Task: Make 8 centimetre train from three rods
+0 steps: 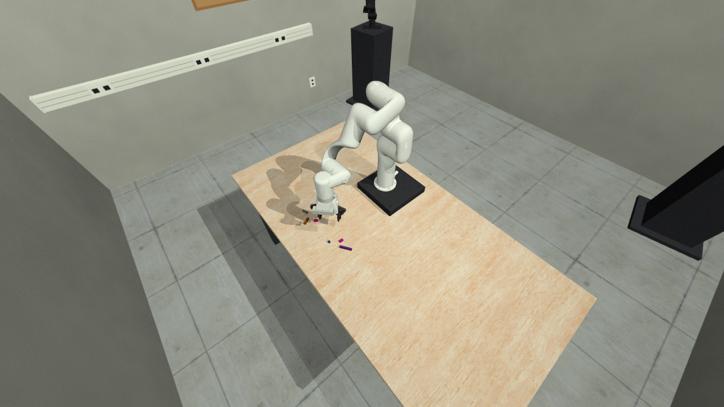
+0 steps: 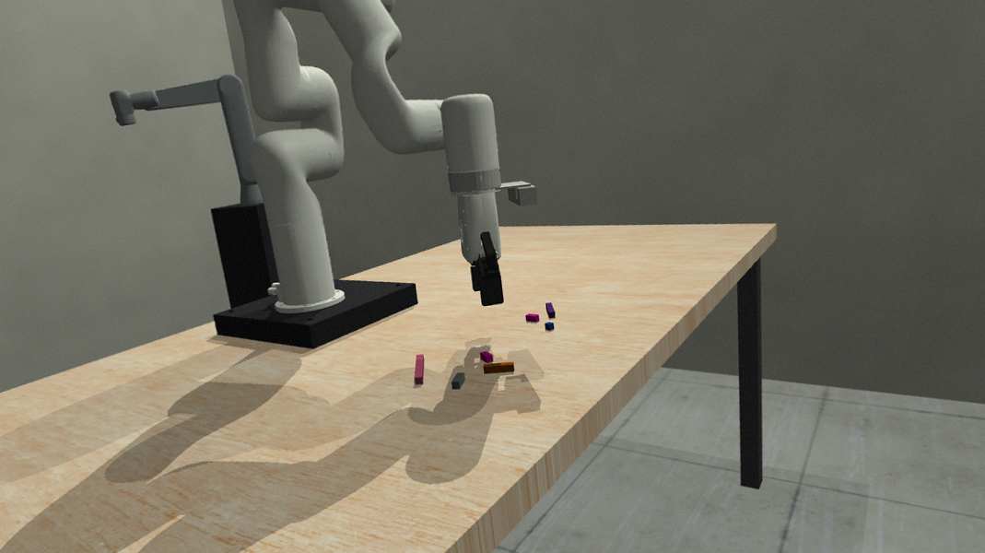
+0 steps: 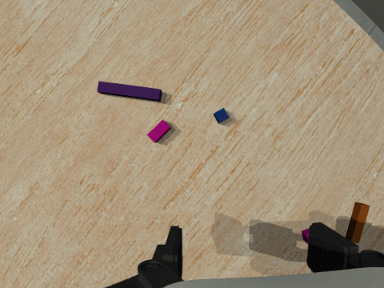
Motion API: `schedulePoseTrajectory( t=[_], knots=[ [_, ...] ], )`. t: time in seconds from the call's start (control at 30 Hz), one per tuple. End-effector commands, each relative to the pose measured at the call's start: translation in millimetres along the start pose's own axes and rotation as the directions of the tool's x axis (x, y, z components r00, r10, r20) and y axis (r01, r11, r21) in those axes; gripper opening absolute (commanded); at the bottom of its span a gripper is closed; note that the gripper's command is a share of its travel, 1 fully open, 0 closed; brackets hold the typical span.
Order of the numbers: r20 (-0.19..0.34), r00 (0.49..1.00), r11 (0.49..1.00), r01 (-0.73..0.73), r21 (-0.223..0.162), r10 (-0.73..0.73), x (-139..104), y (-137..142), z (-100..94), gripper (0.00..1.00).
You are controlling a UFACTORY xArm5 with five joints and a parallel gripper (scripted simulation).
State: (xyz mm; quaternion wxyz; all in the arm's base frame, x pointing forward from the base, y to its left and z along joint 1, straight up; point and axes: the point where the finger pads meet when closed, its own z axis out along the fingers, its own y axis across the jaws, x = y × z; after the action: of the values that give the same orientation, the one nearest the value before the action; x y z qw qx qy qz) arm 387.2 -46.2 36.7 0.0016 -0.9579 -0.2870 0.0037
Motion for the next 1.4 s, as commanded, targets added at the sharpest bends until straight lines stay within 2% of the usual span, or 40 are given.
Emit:
schedulePoseTrajectory(
  t=[0.0,0.1,0.17,0.4,0.6,0.67,0.73,0.9,1.17,1.23,1.27,1.37],
  knots=[
    [-0.003,0.994,0.994,-0.105,-0.002,0.105,4.8,-1.6,-1.5,1.0],
    [-0.003,0.99,0.99,-0.139,-0.002,0.139,6.0,-2.4,-1.6,1.0],
    [-0.003,0.976,0.976,-0.218,-0.002,0.218,8.8,-4.4,-1.9,1.0],
    [-0.003,0.91,0.91,-0.414,-0.001,0.414,16.0,-9.5,-2.6,1.0],
    [-0.003,0.828,0.828,-0.56,-0.001,0.56,21.8,-13.8,-3.2,1.0],
    [-0.003,0.828,0.828,-0.56,-0.001,0.56,21.8,-13.8,-3.2,1.0],
    [-0.003,0.766,0.766,-0.643,0.0,0.643,25.4,-16.5,-3.6,1.0],
    [-0.003,0.676,0.676,-0.737,0.0,0.737,29.9,-20.0,-4.0,1.0],
    [-0.003,0.495,0.495,-0.869,0.001,0.869,37.4,-26.2,-4.8,1.0],
    [-0.003,0.495,0.495,-0.869,0.001,0.869,37.4,-26.2,-4.8,1.0],
    [-0.003,0.428,0.428,-0.904,0.001,0.904,39.9,-28.3,-5.1,1.0],
    [-0.003,0.358,0.358,-0.934,0.001,0.934,42.4,-30.5,-5.3,1.0]
  ],
)
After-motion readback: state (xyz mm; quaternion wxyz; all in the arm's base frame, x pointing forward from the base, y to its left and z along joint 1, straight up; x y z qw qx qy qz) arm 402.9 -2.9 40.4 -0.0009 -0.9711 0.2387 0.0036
